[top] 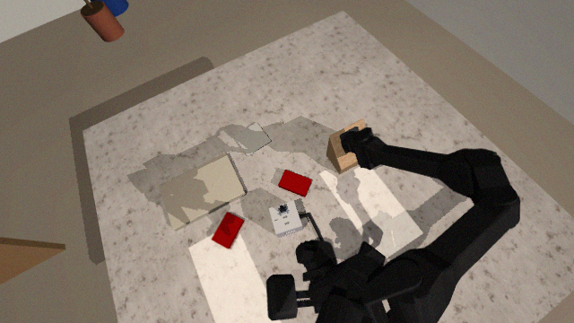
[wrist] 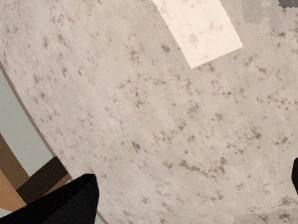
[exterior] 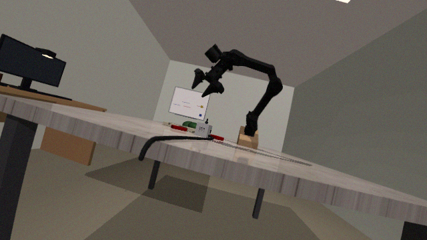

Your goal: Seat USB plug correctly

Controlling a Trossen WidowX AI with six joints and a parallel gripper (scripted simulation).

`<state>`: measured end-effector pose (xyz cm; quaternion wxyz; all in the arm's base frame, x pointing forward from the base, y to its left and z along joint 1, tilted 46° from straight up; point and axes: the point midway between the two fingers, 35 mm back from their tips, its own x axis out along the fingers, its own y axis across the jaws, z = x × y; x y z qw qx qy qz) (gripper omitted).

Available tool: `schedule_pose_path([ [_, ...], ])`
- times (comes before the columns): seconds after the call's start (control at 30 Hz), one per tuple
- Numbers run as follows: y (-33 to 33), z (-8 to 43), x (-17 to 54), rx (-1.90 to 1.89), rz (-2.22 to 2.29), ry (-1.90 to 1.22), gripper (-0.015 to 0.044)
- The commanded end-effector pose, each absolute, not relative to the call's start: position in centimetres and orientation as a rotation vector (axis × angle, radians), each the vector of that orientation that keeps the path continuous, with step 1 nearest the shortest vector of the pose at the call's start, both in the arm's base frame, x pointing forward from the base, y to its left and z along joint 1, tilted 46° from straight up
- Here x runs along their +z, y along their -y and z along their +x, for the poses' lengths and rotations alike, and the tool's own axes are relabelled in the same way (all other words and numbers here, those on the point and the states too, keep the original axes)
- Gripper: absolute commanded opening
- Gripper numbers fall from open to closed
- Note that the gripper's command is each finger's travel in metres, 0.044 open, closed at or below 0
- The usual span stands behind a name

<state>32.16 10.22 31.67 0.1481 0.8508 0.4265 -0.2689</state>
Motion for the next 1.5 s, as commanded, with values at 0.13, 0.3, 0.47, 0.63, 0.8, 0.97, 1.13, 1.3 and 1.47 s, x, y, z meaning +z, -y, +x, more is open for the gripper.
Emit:
schedule_pose_path([
  [0.13, -7.0, 33.2, 24.5, -0.898, 2.238, -1.309, 0.0440],
  [0.3, -4.1, 32.2, 18.4, -0.961, 2.061, -1.468, 0.0440],
  [0.47, -1.7, 30.0, 13.5, -0.950, 1.937, -1.665, 0.0440],
  [0.63, -0.7, 28.9, 11.7, -0.923, 1.905, -1.748, 0.0440],
  [0.8, -0.6, 28.8, 11.5, -0.923, 1.905, -1.748, 0.0440],
  [0.97, -0.4, 28.8, 11.4, -0.923, 1.905, -1.748, 0.0440],
  [1.13, -0.6, 28.8, 11.3, -0.923, 1.905, -1.748, 0.0440],
  [1.3, -1.0, 28.8, 10.9, -0.923, 1.905, -1.748, 0.0440],
  [1.47, -1.3, 28.8, 10.6, -0.923, 1.905, -1.748, 0.0440],
])
